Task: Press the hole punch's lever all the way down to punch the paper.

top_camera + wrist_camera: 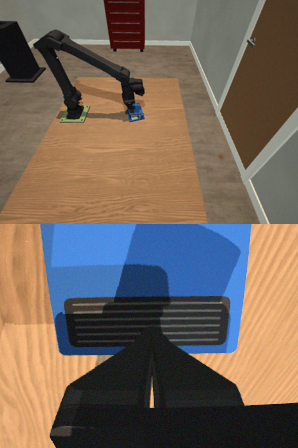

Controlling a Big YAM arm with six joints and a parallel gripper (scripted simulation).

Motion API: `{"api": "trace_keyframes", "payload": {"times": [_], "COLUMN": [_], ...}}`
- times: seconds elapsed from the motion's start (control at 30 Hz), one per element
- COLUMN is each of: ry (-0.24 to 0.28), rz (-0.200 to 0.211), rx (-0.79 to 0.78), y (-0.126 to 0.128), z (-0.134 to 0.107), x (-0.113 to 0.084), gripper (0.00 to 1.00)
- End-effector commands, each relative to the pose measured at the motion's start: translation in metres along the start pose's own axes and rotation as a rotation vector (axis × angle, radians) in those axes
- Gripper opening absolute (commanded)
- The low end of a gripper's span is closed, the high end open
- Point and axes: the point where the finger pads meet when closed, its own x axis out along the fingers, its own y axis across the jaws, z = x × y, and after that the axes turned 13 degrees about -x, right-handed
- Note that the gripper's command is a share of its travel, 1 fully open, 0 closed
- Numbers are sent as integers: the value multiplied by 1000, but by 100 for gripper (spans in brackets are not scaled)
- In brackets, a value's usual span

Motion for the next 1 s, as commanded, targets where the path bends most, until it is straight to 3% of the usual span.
{"api": "trace_keyframes", "payload": {"times": [0.0, 0.97], "ry": [63, 57], "rz": [37, 33], "rx": [1, 1], "y": [5, 6], "z": [-18, -21], "x": [23, 32], "gripper": [0, 0]}}
